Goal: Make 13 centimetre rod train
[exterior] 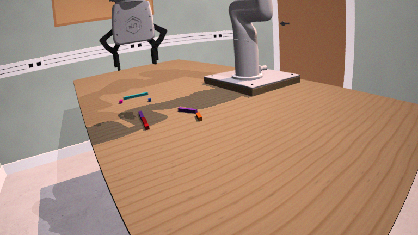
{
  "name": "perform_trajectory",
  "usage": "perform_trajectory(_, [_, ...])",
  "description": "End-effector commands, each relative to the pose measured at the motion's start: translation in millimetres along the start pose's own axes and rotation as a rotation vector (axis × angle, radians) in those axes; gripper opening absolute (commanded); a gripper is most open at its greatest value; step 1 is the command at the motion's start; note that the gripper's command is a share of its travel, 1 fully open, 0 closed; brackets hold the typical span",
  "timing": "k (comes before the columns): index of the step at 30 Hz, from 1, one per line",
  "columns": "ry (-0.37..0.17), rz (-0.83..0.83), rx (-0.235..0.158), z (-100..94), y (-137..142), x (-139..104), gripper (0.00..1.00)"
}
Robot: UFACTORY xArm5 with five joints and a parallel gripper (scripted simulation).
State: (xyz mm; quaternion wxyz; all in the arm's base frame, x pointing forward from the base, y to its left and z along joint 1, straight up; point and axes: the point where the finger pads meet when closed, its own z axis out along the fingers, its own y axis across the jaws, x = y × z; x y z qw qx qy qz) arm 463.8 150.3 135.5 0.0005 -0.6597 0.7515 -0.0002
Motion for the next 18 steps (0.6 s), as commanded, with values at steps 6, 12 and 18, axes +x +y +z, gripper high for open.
perform_trajectory(6, [-0.001,0.000,0.003,-34.4,-1,-1,1.00])
perform_trajectory(12, [-0.001,0.000,0.003,-35.1,-1,-1,1.00])
perform_trajectory(18, [-0.001,0.000,0.003,-35.1,-1,-1,1.00])
